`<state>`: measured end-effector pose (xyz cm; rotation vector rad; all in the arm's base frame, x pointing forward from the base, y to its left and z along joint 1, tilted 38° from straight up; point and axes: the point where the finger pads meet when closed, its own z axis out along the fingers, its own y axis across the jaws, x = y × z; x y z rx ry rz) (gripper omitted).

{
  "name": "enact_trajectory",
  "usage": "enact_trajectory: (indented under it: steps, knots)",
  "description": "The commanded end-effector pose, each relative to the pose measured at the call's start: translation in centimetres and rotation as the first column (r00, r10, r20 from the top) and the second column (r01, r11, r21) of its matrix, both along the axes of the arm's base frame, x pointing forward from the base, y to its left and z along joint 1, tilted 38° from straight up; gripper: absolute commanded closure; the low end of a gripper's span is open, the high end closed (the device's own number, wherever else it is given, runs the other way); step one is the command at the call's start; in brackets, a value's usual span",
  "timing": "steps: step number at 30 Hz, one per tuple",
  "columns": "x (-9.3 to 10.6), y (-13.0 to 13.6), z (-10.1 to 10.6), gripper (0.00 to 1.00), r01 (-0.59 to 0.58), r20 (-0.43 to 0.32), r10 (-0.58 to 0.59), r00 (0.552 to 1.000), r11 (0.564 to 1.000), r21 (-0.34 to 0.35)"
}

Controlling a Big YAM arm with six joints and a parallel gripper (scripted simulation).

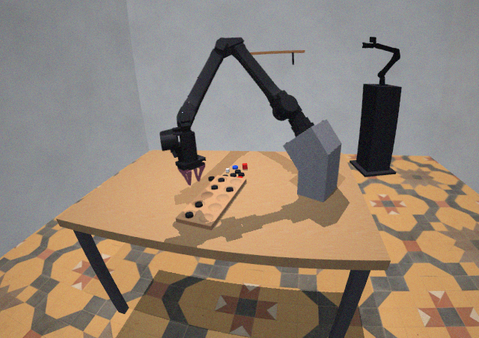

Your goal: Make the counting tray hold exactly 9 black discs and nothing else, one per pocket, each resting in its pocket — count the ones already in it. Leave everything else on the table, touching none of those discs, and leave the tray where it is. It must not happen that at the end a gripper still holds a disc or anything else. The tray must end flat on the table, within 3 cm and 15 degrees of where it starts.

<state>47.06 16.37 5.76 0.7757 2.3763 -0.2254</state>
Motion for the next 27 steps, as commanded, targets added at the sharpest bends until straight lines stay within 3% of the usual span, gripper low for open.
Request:
enact_trajectory:
  steps: [1, 4, 7, 8, 10, 11, 14, 15, 18, 19, 22, 23, 27]
  knots:
    - [3.0, 0.1, 4.7, 0.56, -0.031, 0.094, 0.026, 0.995, 0.998, 0.050]
    - [4.9, -0.9, 8.1, 0.56, -0.093, 0.163, 0.078, 0.984, 0.992, 0.083]
    - [5.9, -1.6, 10.4, 0.56, -0.122, 0.198, 0.102, 0.975, 0.988, 0.091]
    - [6.7, -2.3, 12.2, 0.56, -0.156, 0.241, 0.130, 0.962, 0.983, 0.094]
    - [6.8, -2.4, 12.5, 0.56, -0.156, 0.241, 0.130, 0.962, 0.983, 0.094]
    - [7.7, -3.3, 15.1, 0.56, -0.193, 0.290, 0.160, 0.943, 0.977, 0.089]
    - [7.7, -3.3, 15.1, 0.56, -0.193, 0.290, 0.160, 0.943, 0.977, 0.089]
    - [6.6, -1.8, 11.6, 0.56, -0.220, 0.228, 0.197, 0.954, 0.972, 0.078]
    - [5.8, -2.1, 10.6, 0.56, -0.217, 0.192, 0.200, 0.961, 0.974, 0.072]
    - [8.1, -4.5, 17.4, 0.56, -0.232, 0.336, 0.195, 0.922, 0.970, 0.073]
    - [8.1, -4.5, 17.3, 0.56, -0.232, 0.335, 0.195, 0.922, 0.970, 0.073]
    - [8.9, -5.5, 20.9, 0.56, -0.272, 0.406, 0.231, 0.884, 0.961, 0.047]
    - [9.0, -5.6, 21.2, 0.56, -0.272, 0.406, 0.231, 0.884, 0.961, 0.047]
